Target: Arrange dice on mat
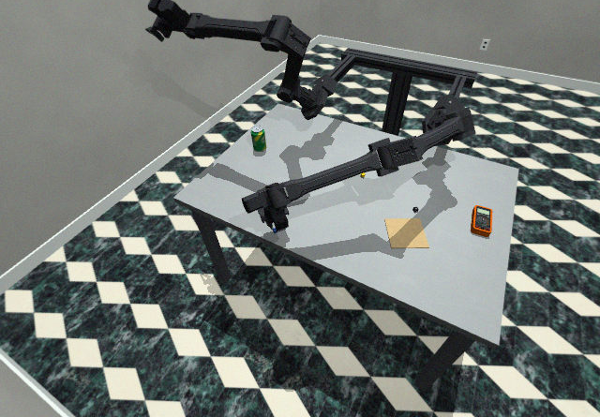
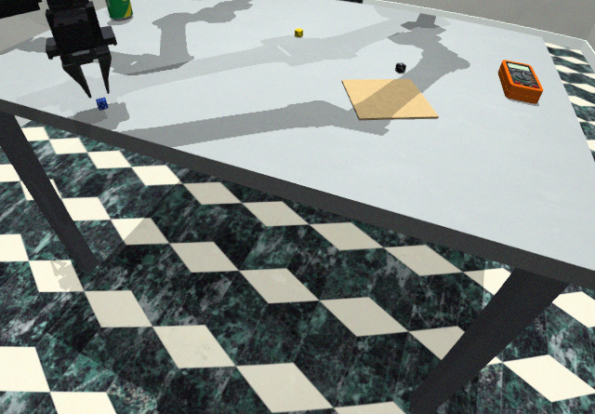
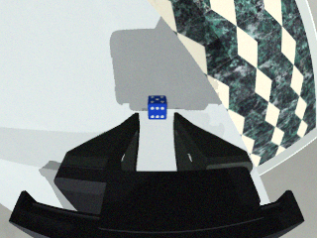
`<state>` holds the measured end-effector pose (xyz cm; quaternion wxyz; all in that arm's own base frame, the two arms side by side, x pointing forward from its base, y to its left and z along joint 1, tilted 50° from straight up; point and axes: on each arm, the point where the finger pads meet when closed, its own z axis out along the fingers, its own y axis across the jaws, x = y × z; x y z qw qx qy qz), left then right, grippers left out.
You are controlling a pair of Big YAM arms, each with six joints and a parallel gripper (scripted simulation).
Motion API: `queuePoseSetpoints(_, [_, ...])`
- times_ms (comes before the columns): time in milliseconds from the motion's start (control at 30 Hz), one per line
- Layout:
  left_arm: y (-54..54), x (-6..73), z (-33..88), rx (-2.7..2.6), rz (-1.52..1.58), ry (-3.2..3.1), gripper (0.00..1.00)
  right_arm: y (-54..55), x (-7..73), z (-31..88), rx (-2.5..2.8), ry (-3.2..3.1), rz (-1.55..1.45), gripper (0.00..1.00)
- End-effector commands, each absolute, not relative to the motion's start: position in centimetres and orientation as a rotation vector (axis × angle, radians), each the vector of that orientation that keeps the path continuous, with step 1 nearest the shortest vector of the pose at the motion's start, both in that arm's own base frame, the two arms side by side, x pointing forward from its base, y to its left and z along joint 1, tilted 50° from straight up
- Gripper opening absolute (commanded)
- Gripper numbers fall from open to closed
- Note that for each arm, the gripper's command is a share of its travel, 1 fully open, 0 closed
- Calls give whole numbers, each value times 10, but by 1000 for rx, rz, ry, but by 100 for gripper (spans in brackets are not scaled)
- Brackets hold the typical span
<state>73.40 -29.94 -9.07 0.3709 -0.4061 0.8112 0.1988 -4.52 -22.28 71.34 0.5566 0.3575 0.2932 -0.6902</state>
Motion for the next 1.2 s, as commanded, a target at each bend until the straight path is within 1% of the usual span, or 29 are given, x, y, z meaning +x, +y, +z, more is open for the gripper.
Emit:
queuePoseSetpoints(0, [-286, 748, -84, -1068, 506, 2068, 30, -196, -44, 746, 797, 640, -1653, 100])
queuePoseSetpoints(1167, [-285, 755, -87, -1069, 486, 2060, 30, -196, -44, 746, 797, 640, -1653, 100])
